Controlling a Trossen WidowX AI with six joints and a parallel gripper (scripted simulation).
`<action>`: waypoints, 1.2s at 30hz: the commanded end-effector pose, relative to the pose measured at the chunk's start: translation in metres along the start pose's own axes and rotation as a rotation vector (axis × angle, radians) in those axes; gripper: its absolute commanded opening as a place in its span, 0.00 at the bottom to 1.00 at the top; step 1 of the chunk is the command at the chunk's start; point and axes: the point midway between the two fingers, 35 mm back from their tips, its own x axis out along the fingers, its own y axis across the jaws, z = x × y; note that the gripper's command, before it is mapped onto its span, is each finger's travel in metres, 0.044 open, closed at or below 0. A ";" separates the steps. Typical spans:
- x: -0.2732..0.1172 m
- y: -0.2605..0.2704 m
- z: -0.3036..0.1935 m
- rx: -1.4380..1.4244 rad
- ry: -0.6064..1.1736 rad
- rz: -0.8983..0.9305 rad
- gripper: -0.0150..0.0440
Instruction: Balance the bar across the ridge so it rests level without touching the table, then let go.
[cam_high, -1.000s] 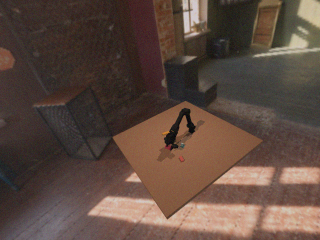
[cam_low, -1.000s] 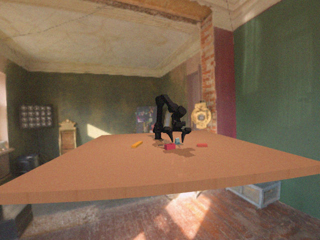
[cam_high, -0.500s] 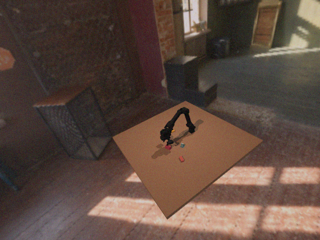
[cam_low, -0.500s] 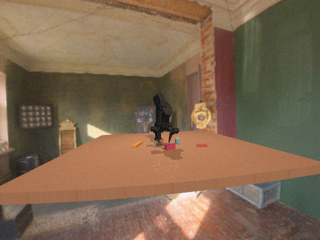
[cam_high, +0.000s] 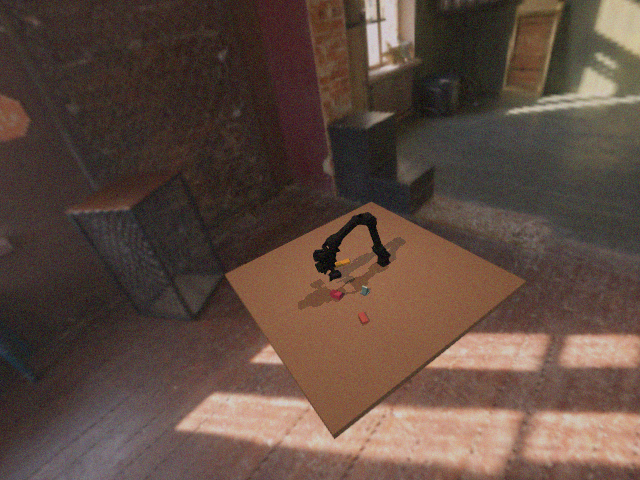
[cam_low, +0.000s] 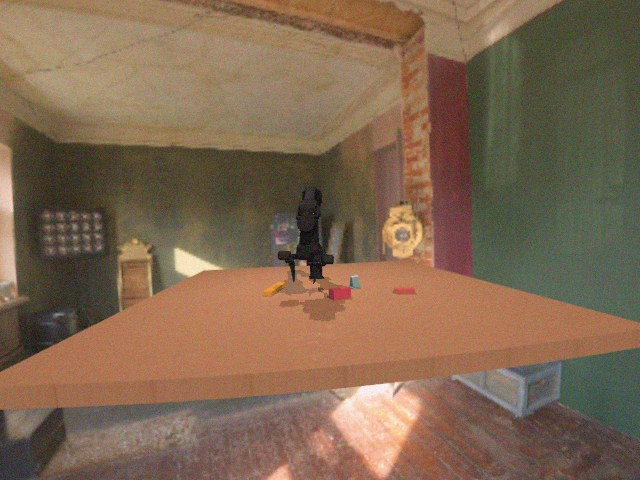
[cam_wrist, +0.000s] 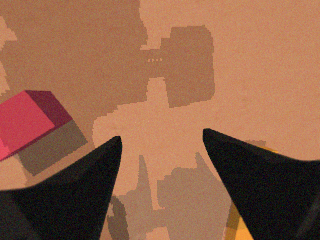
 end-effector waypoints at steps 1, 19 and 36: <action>-0.004 -0.022 -0.007 0.023 0.033 0.007 0.79; -0.019 -0.099 -0.057 0.132 0.174 0.045 0.79; -0.014 -0.129 -0.091 0.196 0.235 0.084 0.79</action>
